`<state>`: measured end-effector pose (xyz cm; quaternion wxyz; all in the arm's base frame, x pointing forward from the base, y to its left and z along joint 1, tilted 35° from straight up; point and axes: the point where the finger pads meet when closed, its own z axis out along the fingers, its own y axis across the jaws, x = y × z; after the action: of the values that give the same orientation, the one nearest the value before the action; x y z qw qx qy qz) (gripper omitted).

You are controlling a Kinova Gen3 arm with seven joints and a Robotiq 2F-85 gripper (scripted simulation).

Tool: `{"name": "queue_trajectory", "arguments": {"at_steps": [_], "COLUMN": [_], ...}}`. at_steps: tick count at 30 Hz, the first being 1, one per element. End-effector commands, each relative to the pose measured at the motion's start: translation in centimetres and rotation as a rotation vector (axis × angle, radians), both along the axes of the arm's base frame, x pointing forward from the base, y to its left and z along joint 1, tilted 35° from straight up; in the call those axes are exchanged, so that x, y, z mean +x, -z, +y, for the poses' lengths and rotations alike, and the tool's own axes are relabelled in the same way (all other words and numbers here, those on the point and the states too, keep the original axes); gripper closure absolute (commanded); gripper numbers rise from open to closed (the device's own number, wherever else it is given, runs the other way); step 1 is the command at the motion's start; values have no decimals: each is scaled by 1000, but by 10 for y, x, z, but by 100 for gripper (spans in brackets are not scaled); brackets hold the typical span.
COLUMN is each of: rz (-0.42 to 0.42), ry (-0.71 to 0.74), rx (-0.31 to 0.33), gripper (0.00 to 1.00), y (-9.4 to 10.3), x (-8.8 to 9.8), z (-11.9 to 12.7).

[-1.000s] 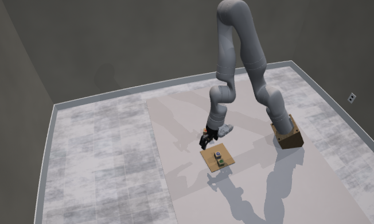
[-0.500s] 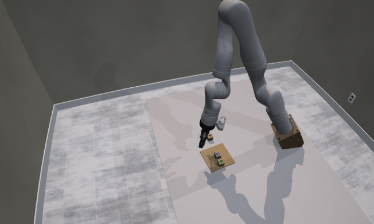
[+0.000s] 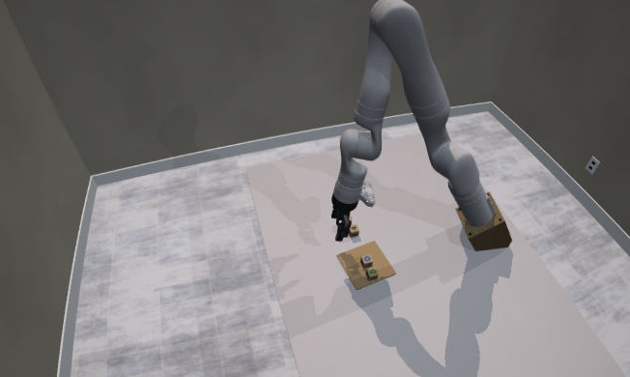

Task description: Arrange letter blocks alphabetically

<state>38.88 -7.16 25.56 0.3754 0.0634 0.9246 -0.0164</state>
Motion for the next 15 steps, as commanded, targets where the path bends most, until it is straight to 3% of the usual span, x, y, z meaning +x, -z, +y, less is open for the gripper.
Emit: {"name": "queue_trajectory", "arguments": {"at_steps": [1, 12, 15], "rz": [9, 28, 45], "ry": [-102, -209, -294], "rx": [-93, -194, -274], "gripper": [0, 0, 0], "y": [-1, 0, 1], "x": [0, -2, -4], "z": [0, -9, -17]}}
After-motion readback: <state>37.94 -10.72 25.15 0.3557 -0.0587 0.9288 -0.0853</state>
